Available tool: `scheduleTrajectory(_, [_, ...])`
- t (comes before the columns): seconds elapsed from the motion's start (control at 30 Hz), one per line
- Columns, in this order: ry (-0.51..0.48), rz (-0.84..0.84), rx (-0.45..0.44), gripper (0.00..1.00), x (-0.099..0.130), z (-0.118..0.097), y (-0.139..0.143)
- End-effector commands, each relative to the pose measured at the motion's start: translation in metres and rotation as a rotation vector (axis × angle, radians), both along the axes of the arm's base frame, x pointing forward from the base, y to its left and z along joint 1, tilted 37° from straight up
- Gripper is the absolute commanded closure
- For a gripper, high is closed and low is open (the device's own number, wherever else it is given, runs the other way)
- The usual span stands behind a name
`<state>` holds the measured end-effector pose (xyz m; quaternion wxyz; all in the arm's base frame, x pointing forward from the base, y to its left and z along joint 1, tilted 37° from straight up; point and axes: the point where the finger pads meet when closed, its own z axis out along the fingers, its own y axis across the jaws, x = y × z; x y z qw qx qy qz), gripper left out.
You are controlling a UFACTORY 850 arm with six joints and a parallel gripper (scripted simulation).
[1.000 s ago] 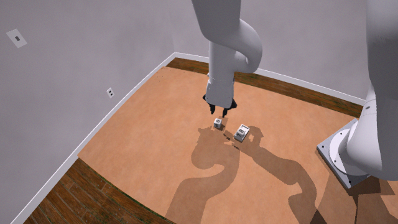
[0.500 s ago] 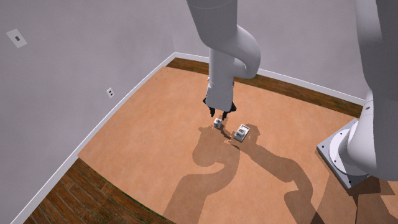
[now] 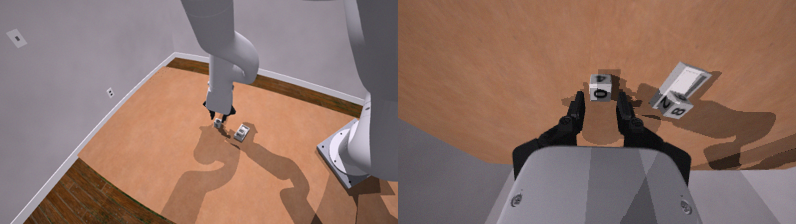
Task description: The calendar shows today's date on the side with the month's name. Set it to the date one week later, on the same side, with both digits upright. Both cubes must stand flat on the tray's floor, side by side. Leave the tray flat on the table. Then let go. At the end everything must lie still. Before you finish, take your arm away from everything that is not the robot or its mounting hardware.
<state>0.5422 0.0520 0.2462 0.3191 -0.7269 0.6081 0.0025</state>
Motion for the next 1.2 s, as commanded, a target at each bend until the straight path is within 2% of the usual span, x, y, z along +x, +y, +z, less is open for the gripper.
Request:
scheduleTrajectory(0.0, [-0.001, 0.000, 0.000, 0.53, 0.0017, -0.0020, 0.0012])
scheduleTrajectory(1.17, [-0.001, 0.000, 0.000, 0.53, 0.0030, -0.0049, 0.0028])
